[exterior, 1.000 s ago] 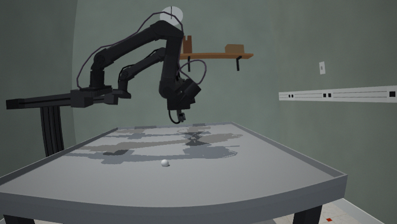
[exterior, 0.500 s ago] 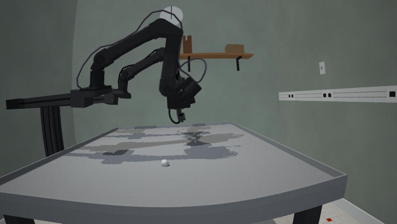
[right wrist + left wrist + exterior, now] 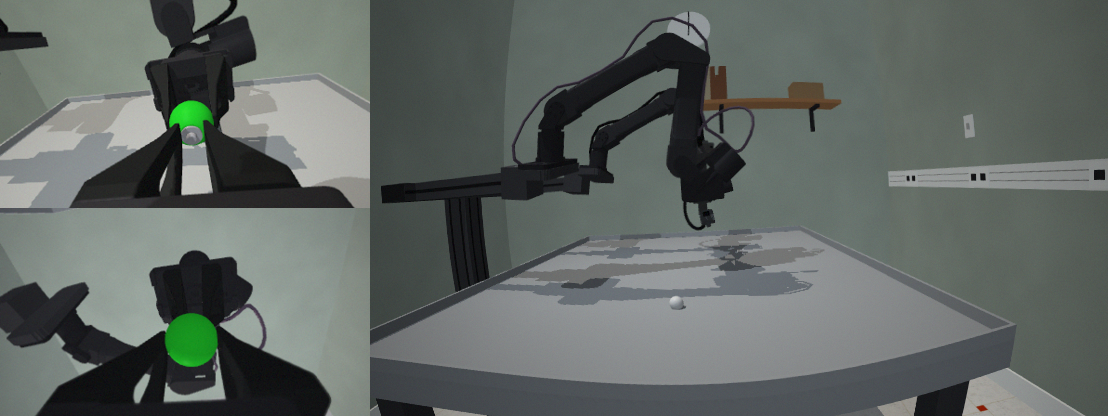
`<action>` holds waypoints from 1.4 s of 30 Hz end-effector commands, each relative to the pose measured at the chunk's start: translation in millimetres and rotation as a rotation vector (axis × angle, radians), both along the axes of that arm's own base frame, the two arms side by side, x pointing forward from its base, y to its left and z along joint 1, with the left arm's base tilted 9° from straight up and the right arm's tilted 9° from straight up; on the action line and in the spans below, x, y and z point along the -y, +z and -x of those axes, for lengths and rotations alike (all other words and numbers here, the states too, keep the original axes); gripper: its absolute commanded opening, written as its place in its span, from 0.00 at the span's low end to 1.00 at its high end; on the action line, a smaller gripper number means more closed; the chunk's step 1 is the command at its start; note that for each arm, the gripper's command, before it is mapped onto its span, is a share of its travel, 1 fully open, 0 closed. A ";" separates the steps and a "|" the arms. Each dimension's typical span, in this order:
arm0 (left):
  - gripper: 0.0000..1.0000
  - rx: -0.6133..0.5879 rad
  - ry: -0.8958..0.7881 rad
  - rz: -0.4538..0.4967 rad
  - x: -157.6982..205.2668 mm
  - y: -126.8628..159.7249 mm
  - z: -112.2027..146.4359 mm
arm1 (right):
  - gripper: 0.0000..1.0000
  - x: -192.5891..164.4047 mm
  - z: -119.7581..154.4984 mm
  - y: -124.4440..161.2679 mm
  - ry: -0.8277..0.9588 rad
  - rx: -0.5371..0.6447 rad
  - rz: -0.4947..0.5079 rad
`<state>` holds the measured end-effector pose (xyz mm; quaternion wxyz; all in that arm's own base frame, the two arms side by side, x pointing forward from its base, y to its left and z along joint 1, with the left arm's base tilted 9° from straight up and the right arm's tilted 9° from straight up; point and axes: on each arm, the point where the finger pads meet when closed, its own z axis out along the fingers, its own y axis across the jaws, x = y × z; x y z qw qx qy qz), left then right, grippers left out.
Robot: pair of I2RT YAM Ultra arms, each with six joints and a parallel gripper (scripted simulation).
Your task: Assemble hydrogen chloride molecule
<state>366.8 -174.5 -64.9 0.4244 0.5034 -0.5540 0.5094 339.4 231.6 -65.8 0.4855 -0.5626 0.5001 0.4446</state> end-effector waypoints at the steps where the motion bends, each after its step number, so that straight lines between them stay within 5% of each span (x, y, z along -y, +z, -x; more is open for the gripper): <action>1: 0.00 0.026 -0.017 0.016 4.2 7.0 -6.1 | 0.18 -5.5 -1.8 15.0 0.031 0.032 -0.017; 27: 0.00 0.026 -0.017 0.016 4.2 7.0 -6.1 | 0.18 34.1 0.7 55.6 0.022 0.029 -0.016; 42: 0.00 0.026 -0.017 0.016 4.2 7.0 -6.1 | 0.18 27.4 5.5 39.9 0.035 -0.006 -0.013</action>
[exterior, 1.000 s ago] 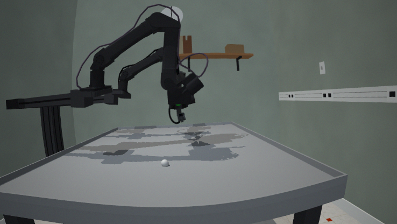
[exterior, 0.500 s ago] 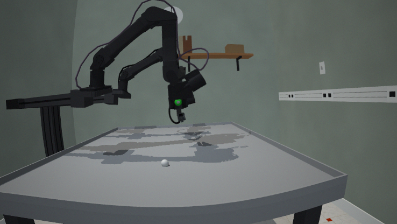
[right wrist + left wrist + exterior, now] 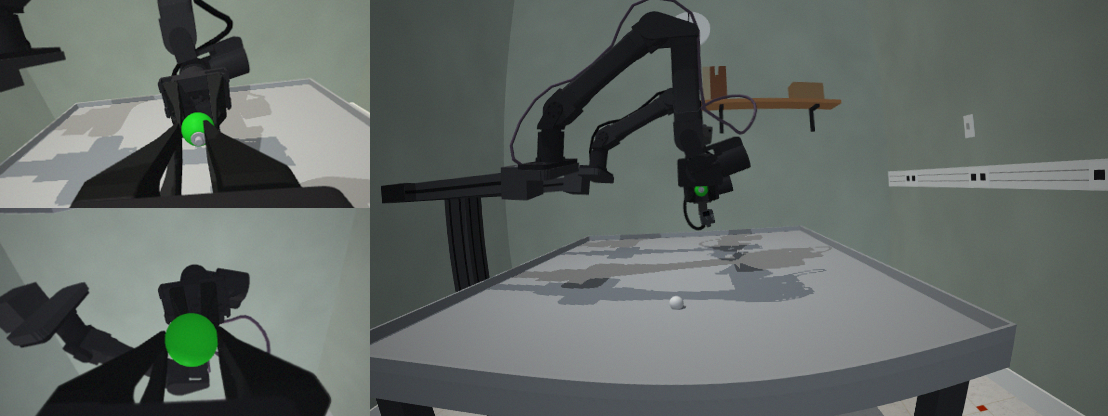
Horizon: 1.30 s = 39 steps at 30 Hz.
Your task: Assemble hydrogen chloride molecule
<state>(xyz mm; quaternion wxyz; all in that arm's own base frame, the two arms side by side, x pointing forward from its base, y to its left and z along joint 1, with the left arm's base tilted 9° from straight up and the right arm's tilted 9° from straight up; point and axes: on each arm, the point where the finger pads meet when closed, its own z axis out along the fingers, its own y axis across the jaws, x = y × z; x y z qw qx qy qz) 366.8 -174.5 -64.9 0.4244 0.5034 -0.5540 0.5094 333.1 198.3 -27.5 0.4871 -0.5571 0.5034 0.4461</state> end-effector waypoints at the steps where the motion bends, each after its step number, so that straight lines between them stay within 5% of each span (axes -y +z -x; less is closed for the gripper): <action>1: 0.00 0.026 -0.017 0.016 4.2 7.0 -6.1 | 0.18 -5.9 -0.4 3.1 0.044 0.005 -0.008; 27: 0.00 0.026 -0.017 0.016 4.2 7.0 -6.1 | 0.18 -6.3 -5.5 13.8 0.044 0.039 -0.010; 39: 0.00 0.174 -0.036 -0.139 7.9 -3.9 0.8 | 0.18 -6.5 -7.0 14.5 0.044 0.043 -0.010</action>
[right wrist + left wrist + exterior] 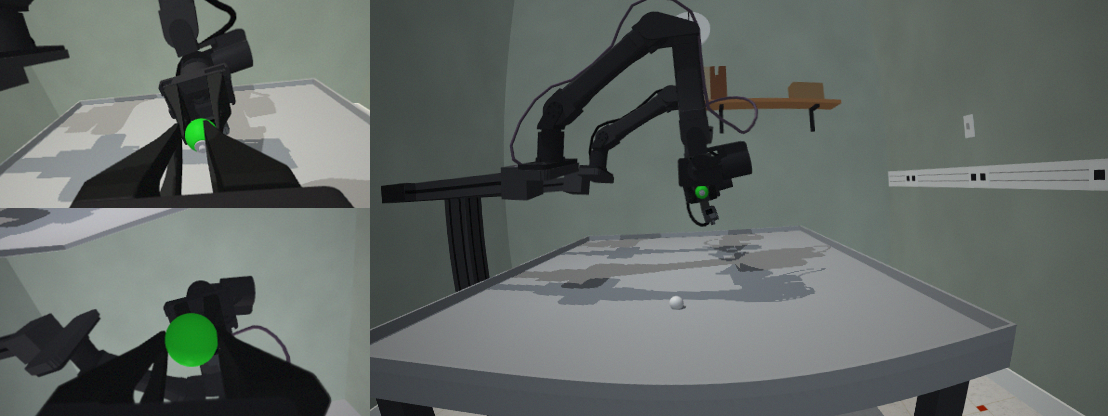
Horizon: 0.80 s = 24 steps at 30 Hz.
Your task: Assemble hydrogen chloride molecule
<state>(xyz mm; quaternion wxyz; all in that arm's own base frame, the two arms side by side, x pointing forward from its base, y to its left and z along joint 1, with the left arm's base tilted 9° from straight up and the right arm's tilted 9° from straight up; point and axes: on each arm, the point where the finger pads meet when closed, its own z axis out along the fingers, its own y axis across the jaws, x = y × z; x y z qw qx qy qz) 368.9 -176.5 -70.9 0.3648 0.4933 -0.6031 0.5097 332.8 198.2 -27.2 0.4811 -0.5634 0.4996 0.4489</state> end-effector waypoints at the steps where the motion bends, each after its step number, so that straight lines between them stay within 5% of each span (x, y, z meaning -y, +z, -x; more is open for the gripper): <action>1: 0.00 0.054 -0.036 -0.040 5.9 2.1 3.0 | 0.18 -6.5 -7.3 14.2 0.025 0.043 -0.017; 9: 0.00 0.191 -0.068 -0.124 7.7 3.9 -8.4 | 0.18 -6.6 -8.5 14.7 0.025 0.047 -0.018; 24: 0.00 0.321 -0.150 -0.269 5.8 -11.3 13.1 | 0.18 -6.6 -8.5 14.7 0.025 0.047 -0.018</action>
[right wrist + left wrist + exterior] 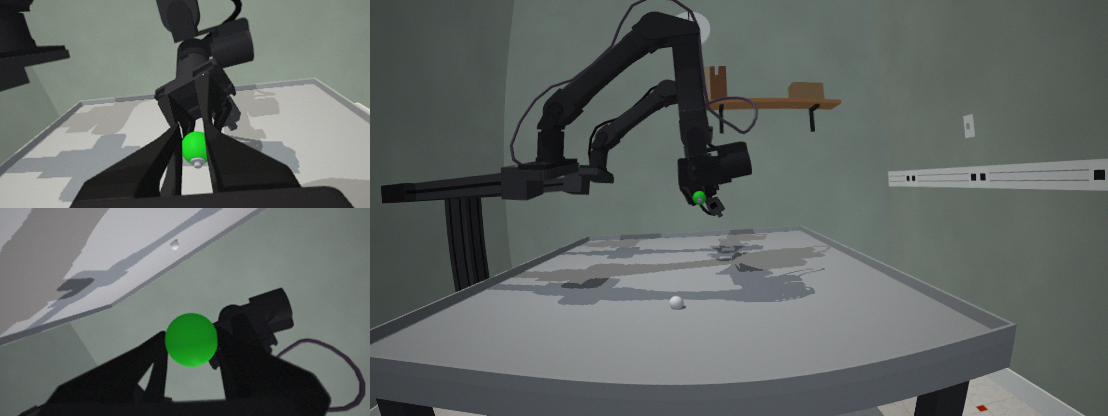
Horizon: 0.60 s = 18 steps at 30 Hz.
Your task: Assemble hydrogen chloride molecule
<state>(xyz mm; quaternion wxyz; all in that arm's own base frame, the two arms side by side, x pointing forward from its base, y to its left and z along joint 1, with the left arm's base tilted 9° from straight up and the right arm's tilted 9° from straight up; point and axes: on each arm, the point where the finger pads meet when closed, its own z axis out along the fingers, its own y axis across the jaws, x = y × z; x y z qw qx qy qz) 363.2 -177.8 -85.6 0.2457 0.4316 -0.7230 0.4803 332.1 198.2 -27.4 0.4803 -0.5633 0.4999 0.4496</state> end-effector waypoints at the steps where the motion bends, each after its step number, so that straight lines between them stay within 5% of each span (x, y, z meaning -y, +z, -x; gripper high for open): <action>1: 0.00 0.060 -0.064 -0.055 4.0 2.1 9.6 | 0.18 -6.7 -9.2 14.9 0.025 0.049 -0.018; 18: 0.00 0.277 -0.185 -0.224 -1.8 -3.7 10.6 | 0.18 -6.7 -9.2 14.9 0.025 0.049 -0.018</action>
